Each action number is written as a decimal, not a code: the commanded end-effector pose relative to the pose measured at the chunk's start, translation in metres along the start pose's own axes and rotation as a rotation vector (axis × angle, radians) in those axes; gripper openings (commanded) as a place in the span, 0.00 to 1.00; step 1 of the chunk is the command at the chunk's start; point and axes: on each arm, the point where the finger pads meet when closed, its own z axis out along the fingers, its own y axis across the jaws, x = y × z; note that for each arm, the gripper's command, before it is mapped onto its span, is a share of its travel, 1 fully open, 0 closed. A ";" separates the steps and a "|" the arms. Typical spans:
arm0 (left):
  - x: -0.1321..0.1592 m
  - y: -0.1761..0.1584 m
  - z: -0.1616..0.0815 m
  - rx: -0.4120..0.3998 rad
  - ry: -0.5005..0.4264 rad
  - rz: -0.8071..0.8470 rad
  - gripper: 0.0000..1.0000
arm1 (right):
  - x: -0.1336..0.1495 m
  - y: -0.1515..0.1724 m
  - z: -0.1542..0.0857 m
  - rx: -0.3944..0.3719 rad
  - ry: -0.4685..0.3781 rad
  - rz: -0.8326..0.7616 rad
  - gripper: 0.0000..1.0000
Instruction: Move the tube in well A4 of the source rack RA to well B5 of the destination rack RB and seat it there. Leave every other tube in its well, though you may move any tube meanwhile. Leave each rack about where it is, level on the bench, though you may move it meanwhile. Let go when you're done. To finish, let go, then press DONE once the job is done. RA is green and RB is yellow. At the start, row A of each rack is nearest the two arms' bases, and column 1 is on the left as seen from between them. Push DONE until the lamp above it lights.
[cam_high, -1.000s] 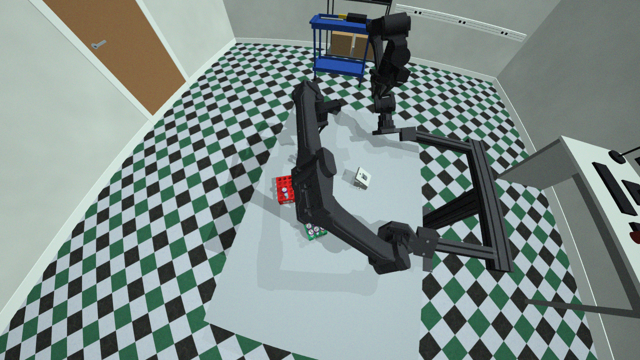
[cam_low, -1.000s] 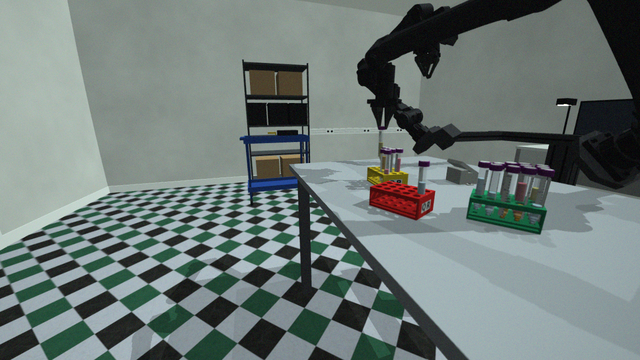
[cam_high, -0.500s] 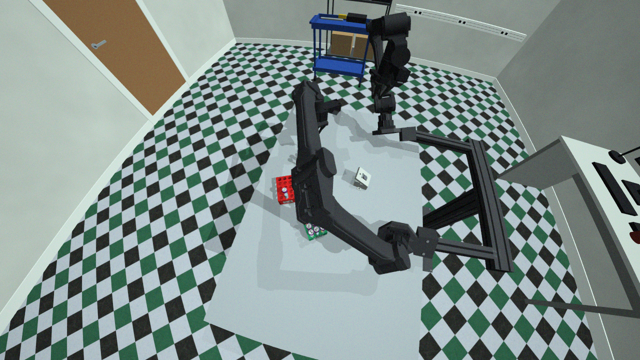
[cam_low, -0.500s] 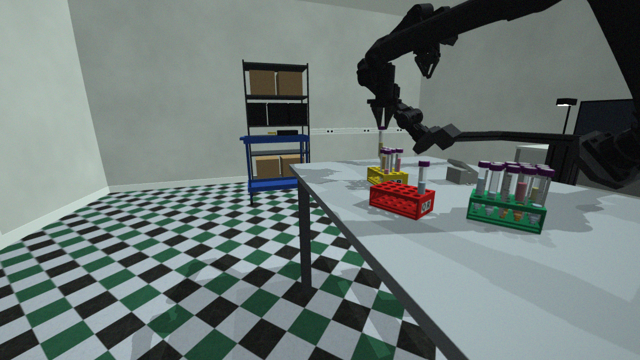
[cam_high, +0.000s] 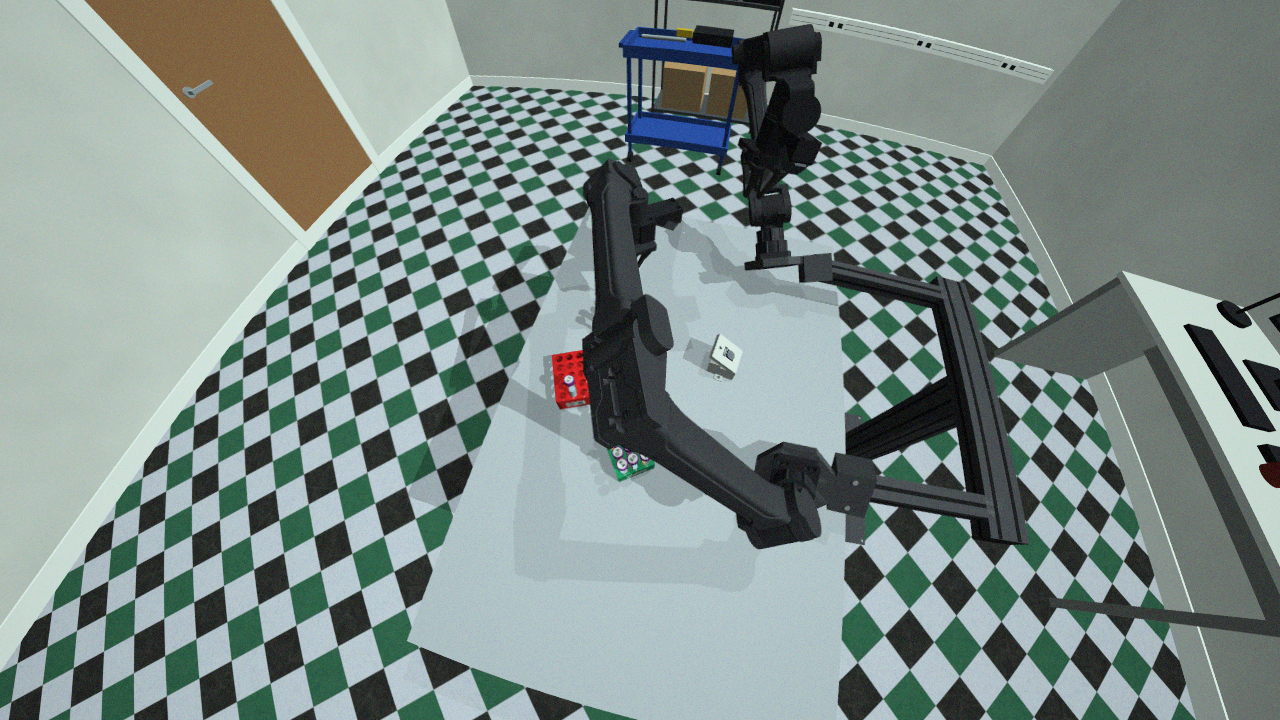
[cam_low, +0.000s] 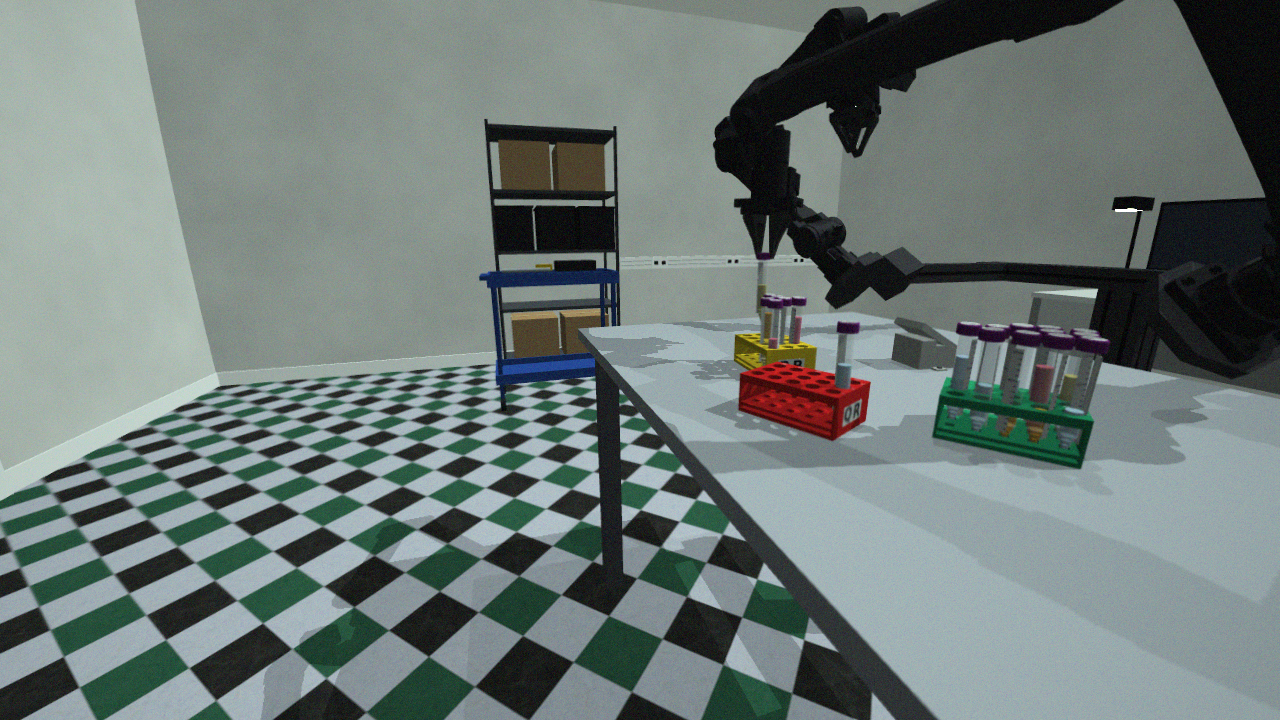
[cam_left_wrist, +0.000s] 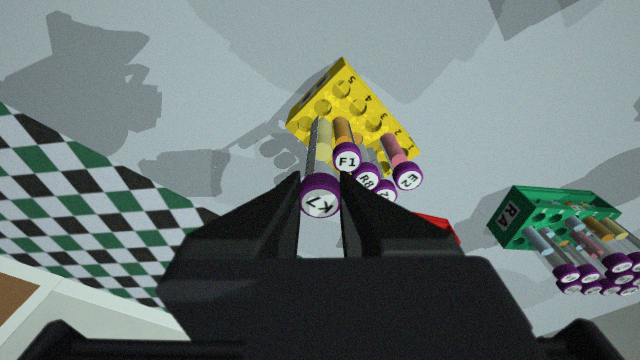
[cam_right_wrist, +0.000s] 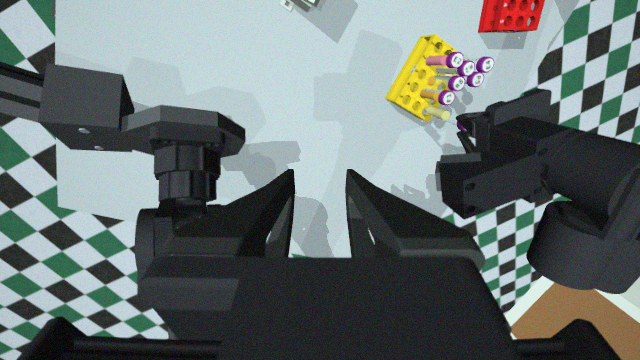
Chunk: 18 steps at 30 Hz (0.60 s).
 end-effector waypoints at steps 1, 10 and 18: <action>-0.001 0.007 0.012 0.012 -0.006 -0.008 0.00 | -0.005 -0.006 -0.011 0.009 -0.029 0.011 0.30; -0.005 0.002 0.022 0.022 -0.004 0.006 0.00 | -0.005 -0.006 -0.011 0.009 -0.029 0.011 0.30; -0.004 0.004 0.023 0.017 -0.004 0.004 0.00 | -0.005 -0.006 -0.011 0.009 -0.029 0.011 0.30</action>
